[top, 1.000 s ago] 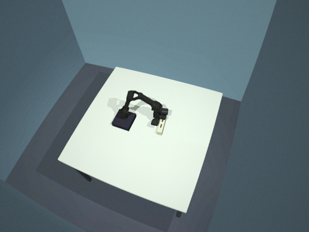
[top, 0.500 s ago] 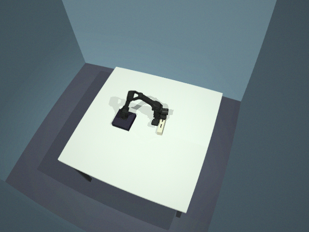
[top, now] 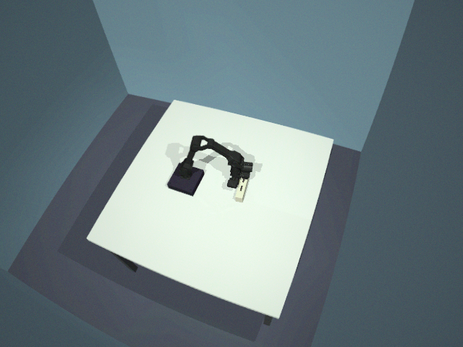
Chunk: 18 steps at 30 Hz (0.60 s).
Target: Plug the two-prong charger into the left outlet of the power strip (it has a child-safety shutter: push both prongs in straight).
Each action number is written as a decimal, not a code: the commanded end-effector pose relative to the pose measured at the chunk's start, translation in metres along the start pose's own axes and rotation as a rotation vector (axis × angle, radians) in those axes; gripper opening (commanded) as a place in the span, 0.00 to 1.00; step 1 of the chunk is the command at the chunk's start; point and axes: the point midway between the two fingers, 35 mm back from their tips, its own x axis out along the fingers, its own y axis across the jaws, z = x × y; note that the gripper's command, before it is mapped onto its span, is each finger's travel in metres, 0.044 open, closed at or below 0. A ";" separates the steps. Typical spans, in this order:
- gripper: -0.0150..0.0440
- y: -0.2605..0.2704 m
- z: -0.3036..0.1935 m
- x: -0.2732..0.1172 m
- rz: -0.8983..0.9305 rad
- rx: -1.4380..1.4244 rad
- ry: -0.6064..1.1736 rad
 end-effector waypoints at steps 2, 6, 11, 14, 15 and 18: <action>0.25 0.001 0.003 -0.002 0.006 -0.002 -0.006; 0.25 0.001 0.004 -0.001 0.006 -0.002 -0.006; 0.25 0.001 0.005 -0.002 0.006 -0.002 -0.006; 0.25 0.001 0.005 -0.002 0.006 -0.002 -0.006; 0.25 0.001 0.005 -0.002 0.006 -0.002 -0.006; 0.25 0.001 0.005 -0.003 0.006 -0.002 -0.006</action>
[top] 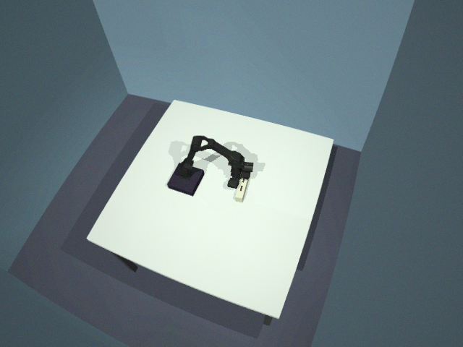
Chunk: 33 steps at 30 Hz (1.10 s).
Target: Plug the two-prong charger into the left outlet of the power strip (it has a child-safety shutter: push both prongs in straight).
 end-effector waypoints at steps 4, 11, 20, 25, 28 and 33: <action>0.25 0.001 0.003 -0.003 0.006 -0.003 -0.007; 0.25 0.001 0.003 -0.001 0.006 -0.003 -0.007; 0.25 0.001 0.003 0.000 0.006 -0.003 -0.007; 0.25 0.001 0.005 -0.001 0.006 -0.003 -0.007; 0.25 0.001 0.006 -0.001 0.006 -0.003 -0.007; 0.25 0.001 0.008 -0.002 0.006 -0.003 -0.007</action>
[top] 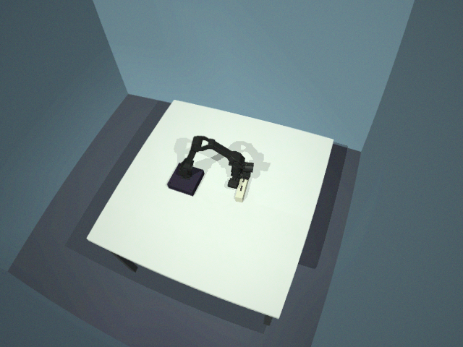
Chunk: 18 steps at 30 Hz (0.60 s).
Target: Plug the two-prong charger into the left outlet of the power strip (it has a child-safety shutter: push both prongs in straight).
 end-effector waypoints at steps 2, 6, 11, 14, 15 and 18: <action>0.25 0.001 0.008 -0.003 0.007 -0.004 -0.020; 0.25 0.001 0.009 -0.004 0.007 -0.004 -0.020; 0.25 0.001 0.011 -0.005 0.007 -0.004 -0.020; 0.25 0.001 0.012 -0.005 0.007 -0.004 -0.020; 0.25 0.001 0.013 -0.005 0.007 -0.004 -0.020; 0.25 0.001 0.014 -0.006 0.007 -0.004 -0.020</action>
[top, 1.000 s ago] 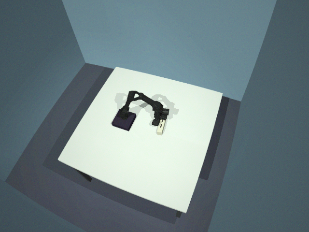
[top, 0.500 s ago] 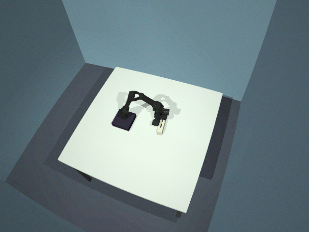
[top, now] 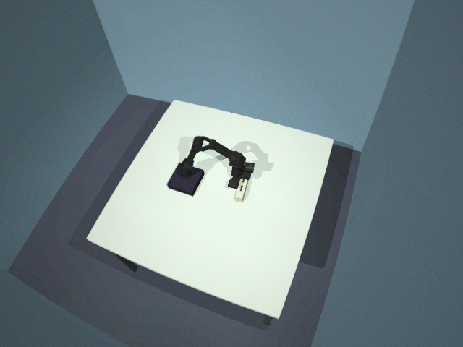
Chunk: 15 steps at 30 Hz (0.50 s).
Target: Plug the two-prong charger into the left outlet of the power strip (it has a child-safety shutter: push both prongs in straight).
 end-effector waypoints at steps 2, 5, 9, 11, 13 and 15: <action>0.25 0.001 0.013 -0.005 0.005 -0.003 -0.037; 0.25 0.001 0.014 -0.006 0.005 -0.003 -0.037; 0.25 0.001 0.015 -0.007 0.005 -0.003 -0.037; 0.25 0.001 0.016 -0.007 0.005 -0.003 -0.037; 0.25 0.001 0.017 -0.007 0.005 -0.003 -0.037; 0.25 0.001 0.017 -0.007 0.005 -0.003 -0.037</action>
